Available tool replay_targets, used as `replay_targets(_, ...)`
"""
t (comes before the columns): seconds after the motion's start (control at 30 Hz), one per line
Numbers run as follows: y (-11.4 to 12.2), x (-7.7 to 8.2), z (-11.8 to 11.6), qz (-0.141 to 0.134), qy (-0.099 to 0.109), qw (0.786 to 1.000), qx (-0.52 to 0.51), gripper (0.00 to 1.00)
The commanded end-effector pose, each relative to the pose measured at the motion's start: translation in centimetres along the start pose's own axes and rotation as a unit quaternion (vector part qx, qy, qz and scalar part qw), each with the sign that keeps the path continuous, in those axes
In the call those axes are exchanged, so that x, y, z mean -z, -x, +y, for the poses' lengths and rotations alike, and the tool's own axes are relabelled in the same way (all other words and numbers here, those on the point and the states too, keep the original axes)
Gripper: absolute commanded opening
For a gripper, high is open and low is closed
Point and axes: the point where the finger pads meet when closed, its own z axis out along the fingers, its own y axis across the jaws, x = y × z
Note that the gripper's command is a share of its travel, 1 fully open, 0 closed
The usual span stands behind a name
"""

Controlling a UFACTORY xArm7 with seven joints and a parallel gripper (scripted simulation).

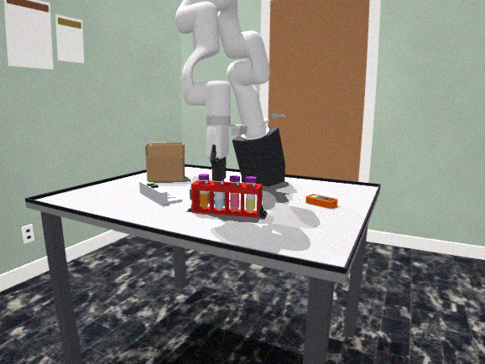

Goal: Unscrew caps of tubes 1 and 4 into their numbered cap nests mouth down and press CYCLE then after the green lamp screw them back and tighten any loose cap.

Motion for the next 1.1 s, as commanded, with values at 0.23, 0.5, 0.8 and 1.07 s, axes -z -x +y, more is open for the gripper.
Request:
replay_targets(0.23,0.0,0.1,0.1,-0.003,0.005,0.995,-0.099,0.0)
replay_targets(0.5,0.0,0.1,0.1,-0.003,0.005,0.994,-0.113,0.46)
replay_targets(0.8,0.0,0.1,0.1,-0.003,0.005,0.994,-0.113,0.46)
replay_targets(1.07,0.0,2.2,0.1,-0.003,0.005,0.994,-0.113,0.46)
